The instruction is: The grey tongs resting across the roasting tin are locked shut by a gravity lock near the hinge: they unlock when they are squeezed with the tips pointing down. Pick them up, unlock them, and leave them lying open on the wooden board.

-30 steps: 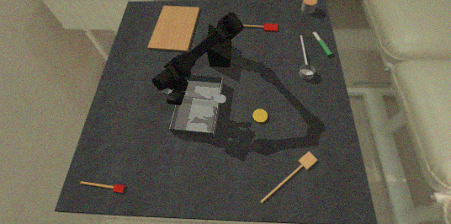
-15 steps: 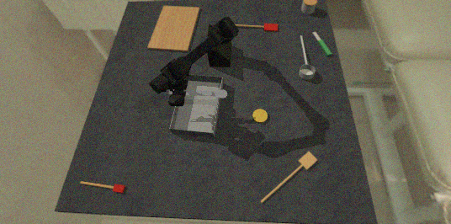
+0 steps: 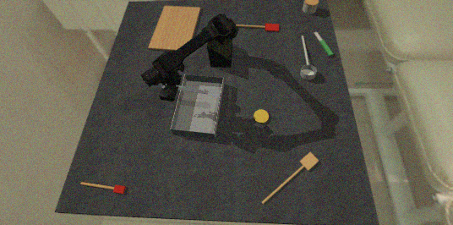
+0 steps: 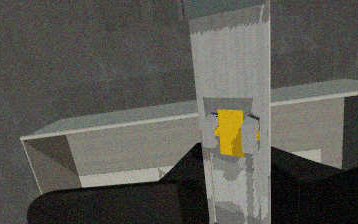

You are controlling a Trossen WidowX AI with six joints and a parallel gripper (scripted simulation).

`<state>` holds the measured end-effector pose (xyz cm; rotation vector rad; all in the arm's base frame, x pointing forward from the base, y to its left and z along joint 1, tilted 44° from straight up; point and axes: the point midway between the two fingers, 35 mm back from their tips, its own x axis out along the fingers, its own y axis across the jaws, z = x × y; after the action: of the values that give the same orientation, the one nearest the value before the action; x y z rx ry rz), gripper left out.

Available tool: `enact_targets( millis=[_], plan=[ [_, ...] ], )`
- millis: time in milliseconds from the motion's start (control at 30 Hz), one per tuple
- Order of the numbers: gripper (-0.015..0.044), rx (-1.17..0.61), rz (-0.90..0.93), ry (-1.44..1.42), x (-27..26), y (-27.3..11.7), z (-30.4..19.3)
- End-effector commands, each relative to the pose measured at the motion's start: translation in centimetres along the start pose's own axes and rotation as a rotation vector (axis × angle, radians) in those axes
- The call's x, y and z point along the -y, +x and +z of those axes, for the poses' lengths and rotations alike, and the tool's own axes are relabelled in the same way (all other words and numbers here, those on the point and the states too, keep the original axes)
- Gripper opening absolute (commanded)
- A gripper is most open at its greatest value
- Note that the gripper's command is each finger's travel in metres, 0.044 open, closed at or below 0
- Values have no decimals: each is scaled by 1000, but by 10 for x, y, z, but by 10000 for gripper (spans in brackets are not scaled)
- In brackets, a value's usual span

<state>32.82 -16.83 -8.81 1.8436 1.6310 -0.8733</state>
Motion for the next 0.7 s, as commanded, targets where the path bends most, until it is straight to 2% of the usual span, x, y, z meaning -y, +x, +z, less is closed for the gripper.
enact_targets(
  millis=[0, 667],
  plan=[
    [-150, 10, 3, 87, 15, -8, 28],
    [-150, 31, 3, 457, 112, -39, 139]
  ],
)
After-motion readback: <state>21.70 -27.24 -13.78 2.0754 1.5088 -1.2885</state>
